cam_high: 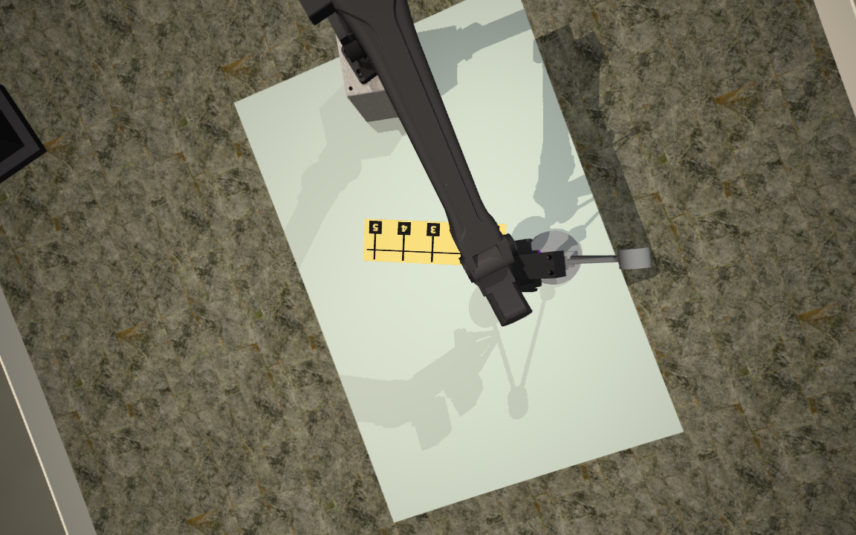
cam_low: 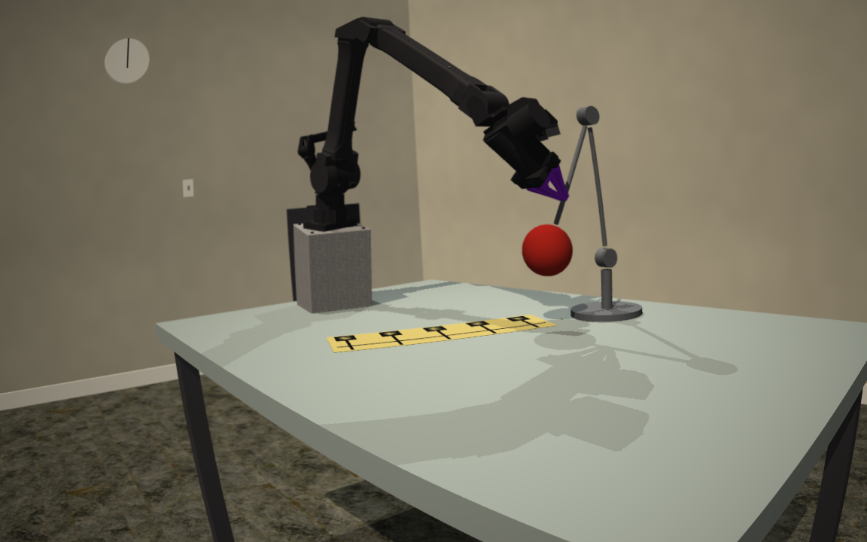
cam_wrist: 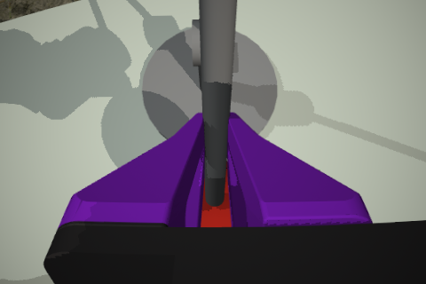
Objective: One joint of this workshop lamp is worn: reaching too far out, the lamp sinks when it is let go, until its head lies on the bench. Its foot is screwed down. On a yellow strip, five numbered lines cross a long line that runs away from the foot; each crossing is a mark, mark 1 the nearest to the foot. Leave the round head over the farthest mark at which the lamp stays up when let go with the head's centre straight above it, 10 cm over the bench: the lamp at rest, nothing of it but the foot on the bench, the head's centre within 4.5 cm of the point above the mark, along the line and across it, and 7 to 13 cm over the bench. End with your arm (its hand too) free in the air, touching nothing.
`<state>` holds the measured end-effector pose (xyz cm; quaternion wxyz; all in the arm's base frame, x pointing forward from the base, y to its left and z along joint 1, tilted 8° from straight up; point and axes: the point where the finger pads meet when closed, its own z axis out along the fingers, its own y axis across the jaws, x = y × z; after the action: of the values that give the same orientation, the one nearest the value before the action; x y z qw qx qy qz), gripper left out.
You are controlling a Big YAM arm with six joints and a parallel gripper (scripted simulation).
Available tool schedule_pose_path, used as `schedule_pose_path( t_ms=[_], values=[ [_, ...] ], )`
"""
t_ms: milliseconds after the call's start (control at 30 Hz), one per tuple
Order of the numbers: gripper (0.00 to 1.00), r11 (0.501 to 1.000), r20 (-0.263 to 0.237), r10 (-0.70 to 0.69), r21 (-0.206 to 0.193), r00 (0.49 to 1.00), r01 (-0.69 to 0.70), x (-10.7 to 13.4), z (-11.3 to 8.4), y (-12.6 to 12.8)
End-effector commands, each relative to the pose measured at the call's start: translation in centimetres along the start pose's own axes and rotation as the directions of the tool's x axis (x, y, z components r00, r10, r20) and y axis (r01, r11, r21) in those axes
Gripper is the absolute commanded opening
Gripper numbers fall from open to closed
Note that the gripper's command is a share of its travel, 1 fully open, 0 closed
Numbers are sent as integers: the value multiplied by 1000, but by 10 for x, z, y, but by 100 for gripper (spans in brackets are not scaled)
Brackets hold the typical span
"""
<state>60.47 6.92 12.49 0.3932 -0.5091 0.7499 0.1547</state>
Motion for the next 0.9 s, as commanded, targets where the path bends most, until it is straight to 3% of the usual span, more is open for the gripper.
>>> schedule_pose_path(
  t_ms=[0,867],
  values=[
    [0,1000,2,-4,3,1000,4,-2,0,-2],
    [0,1000,3,5,14,1000,-5,2,-4,0]
  ],
)
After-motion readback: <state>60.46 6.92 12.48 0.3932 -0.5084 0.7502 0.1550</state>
